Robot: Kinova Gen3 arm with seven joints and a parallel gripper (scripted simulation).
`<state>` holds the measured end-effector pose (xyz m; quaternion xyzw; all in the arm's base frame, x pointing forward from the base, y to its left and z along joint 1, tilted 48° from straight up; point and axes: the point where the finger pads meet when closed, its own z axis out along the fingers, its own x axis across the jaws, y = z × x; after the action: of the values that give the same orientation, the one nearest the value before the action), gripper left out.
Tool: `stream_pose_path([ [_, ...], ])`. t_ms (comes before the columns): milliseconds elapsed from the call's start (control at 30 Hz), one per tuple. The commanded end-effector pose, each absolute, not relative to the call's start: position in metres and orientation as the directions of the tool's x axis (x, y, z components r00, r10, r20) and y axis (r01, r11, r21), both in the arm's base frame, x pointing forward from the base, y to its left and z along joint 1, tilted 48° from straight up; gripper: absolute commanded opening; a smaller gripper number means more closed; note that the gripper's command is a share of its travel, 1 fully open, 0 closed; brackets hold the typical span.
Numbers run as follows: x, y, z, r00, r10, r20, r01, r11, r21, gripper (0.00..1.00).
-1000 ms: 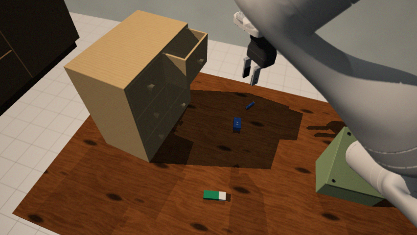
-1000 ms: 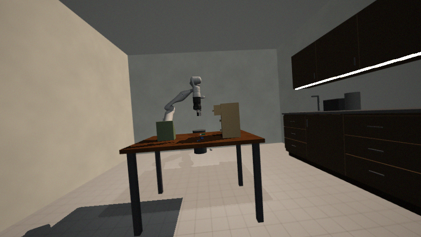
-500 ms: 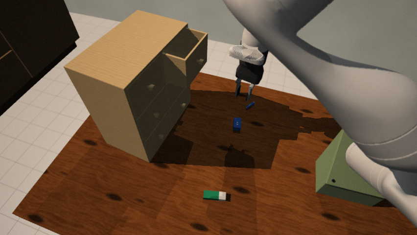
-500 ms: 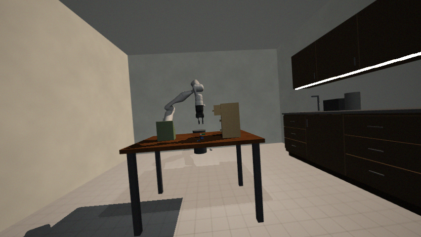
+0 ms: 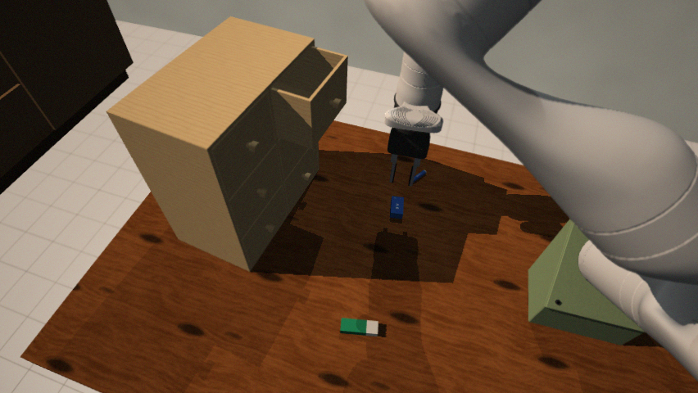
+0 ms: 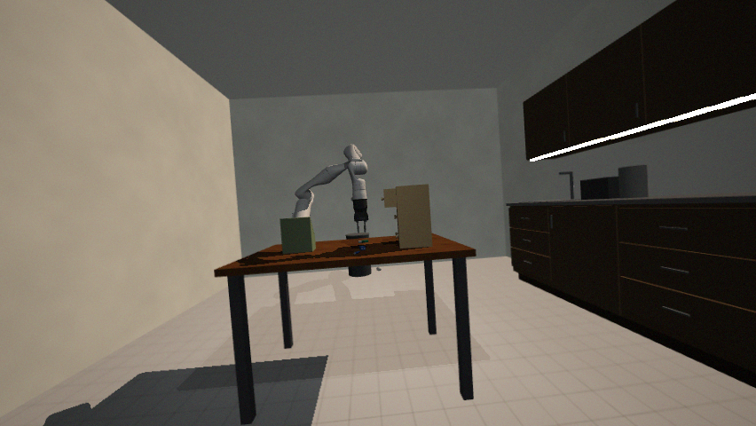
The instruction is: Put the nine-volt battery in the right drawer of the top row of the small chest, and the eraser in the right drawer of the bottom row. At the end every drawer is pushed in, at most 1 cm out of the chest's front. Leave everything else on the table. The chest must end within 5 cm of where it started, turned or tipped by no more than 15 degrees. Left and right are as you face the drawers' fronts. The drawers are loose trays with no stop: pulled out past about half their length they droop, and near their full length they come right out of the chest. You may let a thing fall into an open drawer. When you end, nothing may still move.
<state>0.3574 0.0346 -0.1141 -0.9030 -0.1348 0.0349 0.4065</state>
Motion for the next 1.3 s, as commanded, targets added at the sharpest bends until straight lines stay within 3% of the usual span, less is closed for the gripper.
stream_pose_path([
  [0,0.3545,0.0393,-0.1187,0.956,0.286,0.062,0.235,-0.624,-0.745,0.67],
  [567,0.3530,0.0476,-0.1250,0.940,0.323,0.111,0.295,-0.604,-0.740,0.67],
  [600,0.3530,0.0476,-0.1250,0.940,0.323,0.111,0.295,-0.604,-0.740,0.81],
  [1267,0.3530,0.0476,-0.1250,0.940,0.323,0.111,0.295,-0.604,-0.740,0.81],
])
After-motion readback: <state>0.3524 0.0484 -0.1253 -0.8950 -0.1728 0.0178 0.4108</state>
